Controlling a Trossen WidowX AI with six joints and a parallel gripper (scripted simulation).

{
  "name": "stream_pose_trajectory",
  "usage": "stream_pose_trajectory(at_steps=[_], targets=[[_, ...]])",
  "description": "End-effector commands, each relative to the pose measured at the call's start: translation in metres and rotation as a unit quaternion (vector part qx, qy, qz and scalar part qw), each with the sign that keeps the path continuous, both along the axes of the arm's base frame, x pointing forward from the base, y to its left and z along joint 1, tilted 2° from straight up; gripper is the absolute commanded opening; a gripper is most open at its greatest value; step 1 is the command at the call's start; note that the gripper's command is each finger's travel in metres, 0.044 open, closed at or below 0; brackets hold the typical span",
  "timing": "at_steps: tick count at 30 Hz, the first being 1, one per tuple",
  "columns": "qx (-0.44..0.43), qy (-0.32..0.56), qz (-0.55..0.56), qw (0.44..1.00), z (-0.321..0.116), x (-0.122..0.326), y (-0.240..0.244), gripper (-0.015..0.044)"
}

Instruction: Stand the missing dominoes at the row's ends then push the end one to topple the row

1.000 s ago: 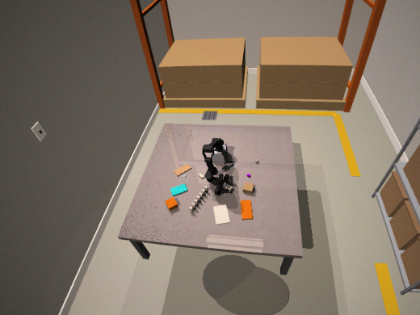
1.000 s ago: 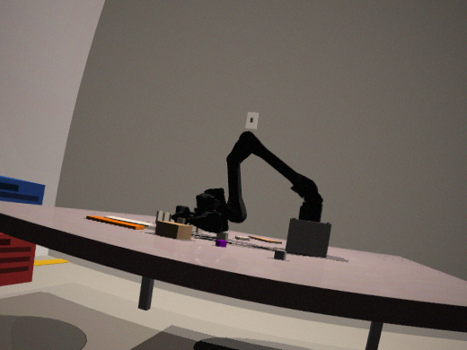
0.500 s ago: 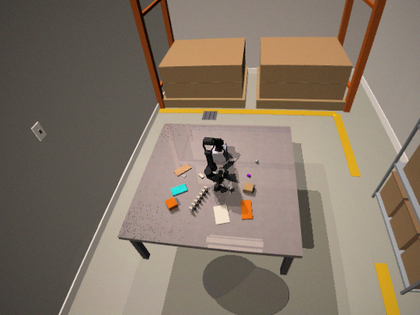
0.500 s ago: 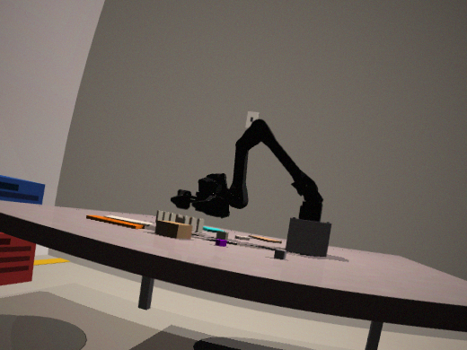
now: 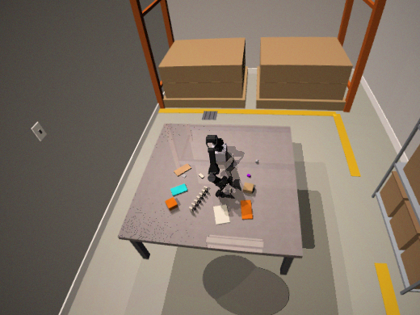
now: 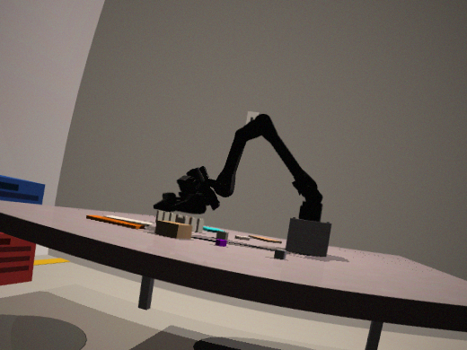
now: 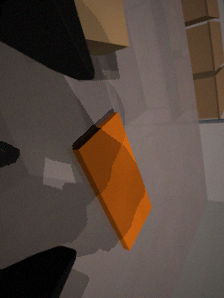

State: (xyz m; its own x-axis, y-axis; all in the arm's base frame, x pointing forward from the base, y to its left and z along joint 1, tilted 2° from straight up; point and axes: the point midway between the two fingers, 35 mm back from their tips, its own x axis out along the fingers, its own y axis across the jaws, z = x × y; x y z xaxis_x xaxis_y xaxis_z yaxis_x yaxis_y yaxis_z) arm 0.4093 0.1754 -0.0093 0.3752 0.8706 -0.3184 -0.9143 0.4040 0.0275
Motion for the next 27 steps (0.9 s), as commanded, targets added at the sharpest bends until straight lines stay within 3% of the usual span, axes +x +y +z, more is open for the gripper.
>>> stream_pose_trajectory(at_steps=[1,16,27], targets=[[-0.208,0.061,-0.044,0.975,0.004,0.033,0.029,0.0440],[-0.406,0.103,-0.024,0.908,0.029,0.013,0.030,0.0440],[-0.522,0.151,0.023,0.839,0.050,-0.027,0.012,0.0440]])
